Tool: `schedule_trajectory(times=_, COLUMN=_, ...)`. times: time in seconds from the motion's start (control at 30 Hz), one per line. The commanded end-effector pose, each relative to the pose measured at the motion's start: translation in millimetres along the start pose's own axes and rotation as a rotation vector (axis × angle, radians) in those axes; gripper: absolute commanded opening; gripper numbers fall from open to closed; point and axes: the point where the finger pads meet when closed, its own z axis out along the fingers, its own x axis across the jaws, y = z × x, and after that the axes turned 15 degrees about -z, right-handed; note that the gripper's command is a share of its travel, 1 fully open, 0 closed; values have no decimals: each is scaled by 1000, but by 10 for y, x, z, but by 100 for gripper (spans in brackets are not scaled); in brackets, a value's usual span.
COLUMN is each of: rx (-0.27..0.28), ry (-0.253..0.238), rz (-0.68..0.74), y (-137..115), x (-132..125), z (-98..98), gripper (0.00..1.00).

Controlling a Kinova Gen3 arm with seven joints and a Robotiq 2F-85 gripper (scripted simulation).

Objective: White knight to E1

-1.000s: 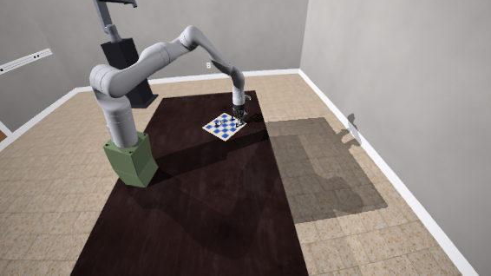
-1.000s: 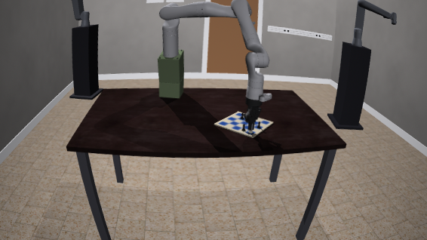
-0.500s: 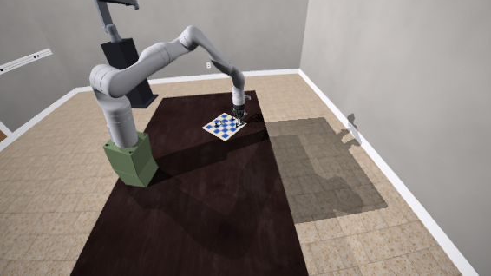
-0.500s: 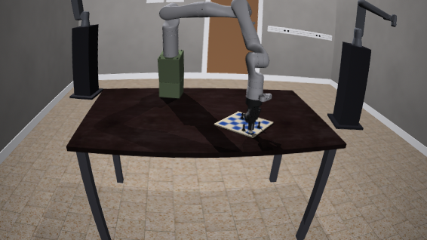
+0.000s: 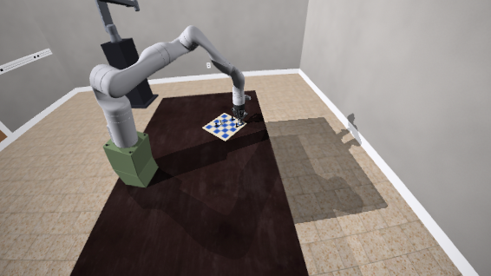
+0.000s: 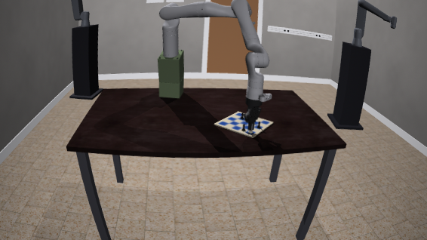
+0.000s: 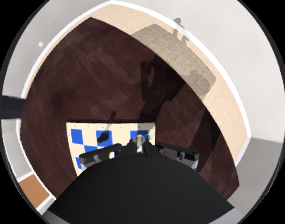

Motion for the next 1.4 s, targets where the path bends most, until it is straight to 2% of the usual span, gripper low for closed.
schedule_trajectory(times=0.0, rx=2, ry=0, rz=0, y=-11, x=3, z=-12, gripper=0)
schedule_trajectory(times=0.13, rx=2, ry=0, rz=0, y=-11, x=3, z=-12, gripper=0)
schedule_trajectory(times=0.17, rx=2, ry=0, rz=0, y=-11, x=3, z=-12, gripper=7)
schedule_trajectory(times=0.23, rx=2, ry=0, rz=0, y=-11, x=3, z=-12, gripper=7)
schedule_trajectory(times=0.27, rx=2, ry=0, rz=0, y=-11, x=3, z=-12, gripper=15)
schedule_trajectory(times=0.33, rx=2, ry=0, rz=0, y=-11, x=3, z=-12, gripper=15)
schedule_trajectory(times=0.37, rx=2, ry=0, rz=0, y=-11, x=3, z=-12, gripper=22)
schedule_trajectory(times=0.43, rx=2, ry=0, rz=0, y=-11, x=3, z=-12, gripper=22)
schedule_trajectory(times=0.47, rx=2, ry=0, rz=0, y=-11, x=3, z=-12, gripper=29)
schedule_trajectory(times=0.6, rx=2, ry=0, rz=0, y=-11, x=3, z=-12, gripper=29)
schedule_trajectory(times=0.63, rx=2, ry=0, rz=0, y=-11, x=3, z=-12, gripper=37)
schedule_trajectory(times=1.1, rx=2, ry=1, rz=0, y=-11, x=3, z=-28, gripper=37)
schedule_trajectory(times=1.23, rx=2, ry=1, rz=0, y=-11, x=3, z=-116, gripper=37)
schedule_trajectory(times=1.37, rx=2, ry=1, rz=0, y=-10, x=2, z=-286, gripper=37)
